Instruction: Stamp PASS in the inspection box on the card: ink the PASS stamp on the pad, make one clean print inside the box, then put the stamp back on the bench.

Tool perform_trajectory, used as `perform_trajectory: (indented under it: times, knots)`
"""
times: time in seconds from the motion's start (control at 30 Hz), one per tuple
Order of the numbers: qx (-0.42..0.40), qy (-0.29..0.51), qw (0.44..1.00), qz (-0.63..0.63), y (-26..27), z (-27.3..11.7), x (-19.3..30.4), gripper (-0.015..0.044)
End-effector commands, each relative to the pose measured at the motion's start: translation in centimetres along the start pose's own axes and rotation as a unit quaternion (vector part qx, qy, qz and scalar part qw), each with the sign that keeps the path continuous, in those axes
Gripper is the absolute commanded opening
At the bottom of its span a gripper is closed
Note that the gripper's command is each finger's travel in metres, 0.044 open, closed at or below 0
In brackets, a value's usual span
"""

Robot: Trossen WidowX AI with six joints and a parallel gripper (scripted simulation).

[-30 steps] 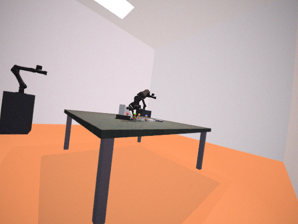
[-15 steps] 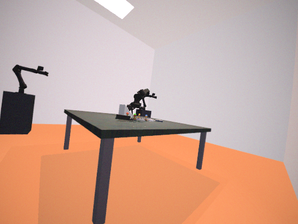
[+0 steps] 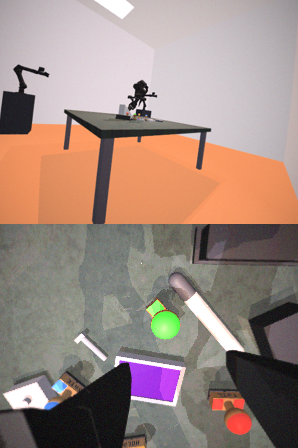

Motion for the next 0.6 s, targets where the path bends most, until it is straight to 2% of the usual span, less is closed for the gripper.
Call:
perform_trajectory:
  times: [0.0,0.57]
  knots:
    - [0.002,-0.002,1.0,-0.004,0.02,-0.37,-0.04,0.0266]
    - [0.001,-0.001,1.0,-0.002,0.1,-0.17,-0.02,0.0266]
Point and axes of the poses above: the point midway between the two fingers, 35 mm back from their tips, its own z axis out along the fingers, its own y axis across the jaws, x = y × z, the point moved 1 cm from there along -z, back along the fingers, and after that the axes turned 5 degrees about z, right-handed, at the moved point
